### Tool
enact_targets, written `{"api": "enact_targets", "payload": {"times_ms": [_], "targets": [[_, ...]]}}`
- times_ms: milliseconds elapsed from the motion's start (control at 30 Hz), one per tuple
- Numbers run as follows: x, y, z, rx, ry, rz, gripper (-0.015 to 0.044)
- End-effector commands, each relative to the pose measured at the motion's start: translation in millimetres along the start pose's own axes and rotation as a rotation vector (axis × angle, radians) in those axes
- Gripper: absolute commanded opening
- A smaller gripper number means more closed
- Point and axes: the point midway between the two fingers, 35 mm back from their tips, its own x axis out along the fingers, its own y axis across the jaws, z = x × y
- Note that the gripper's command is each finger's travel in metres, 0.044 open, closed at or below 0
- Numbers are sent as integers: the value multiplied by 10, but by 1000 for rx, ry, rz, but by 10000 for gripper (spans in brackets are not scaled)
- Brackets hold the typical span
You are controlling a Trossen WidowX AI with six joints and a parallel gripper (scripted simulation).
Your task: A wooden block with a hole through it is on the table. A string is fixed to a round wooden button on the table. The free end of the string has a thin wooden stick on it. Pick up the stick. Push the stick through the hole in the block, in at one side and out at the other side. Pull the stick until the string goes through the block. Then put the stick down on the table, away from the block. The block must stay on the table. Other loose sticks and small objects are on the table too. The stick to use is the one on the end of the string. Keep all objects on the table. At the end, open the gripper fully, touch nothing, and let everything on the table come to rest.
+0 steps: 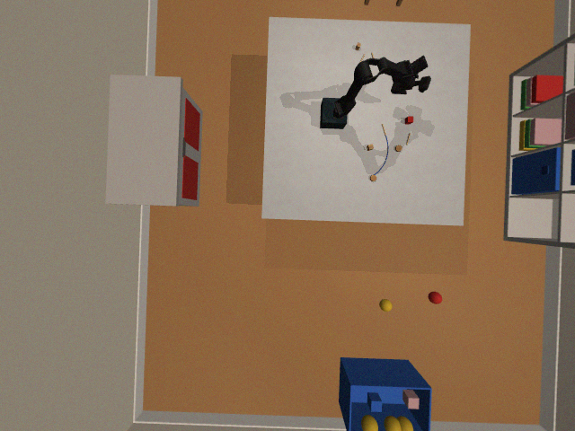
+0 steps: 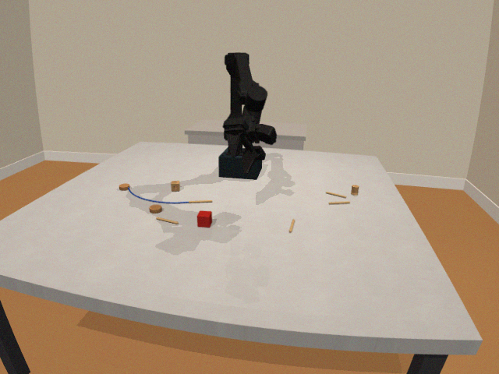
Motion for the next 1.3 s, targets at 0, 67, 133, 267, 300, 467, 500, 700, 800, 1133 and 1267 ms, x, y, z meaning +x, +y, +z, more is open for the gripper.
{"api": "enact_targets", "payload": {"times_ms": [0, 67, 133, 267, 300, 467, 500, 700, 800, 1133, 1267], "targets": [[139, 20, -564, 16, 116, 92, 440], [188, 58, -920, 21, 178, 157, 440], [204, 119, -1275, 33, 233, 227, 440], [142, 303, -1936, 81, 316, 376, 440], [108, 360, -2087, 97, 331, 414, 440], [-146, 695, -2741, 205, 368, 597, 440], [-211, 769, -2849, 232, 368, 632, 440], [-462, 1031, -3158, 336, 351, 741, 440], [-462, 1031, -3158, 336, 351, 741, 440], [-459, 1028, -3159, 335, 356, 737, 335], [-459, 1028, -3159, 335, 356, 737, 237]]}}
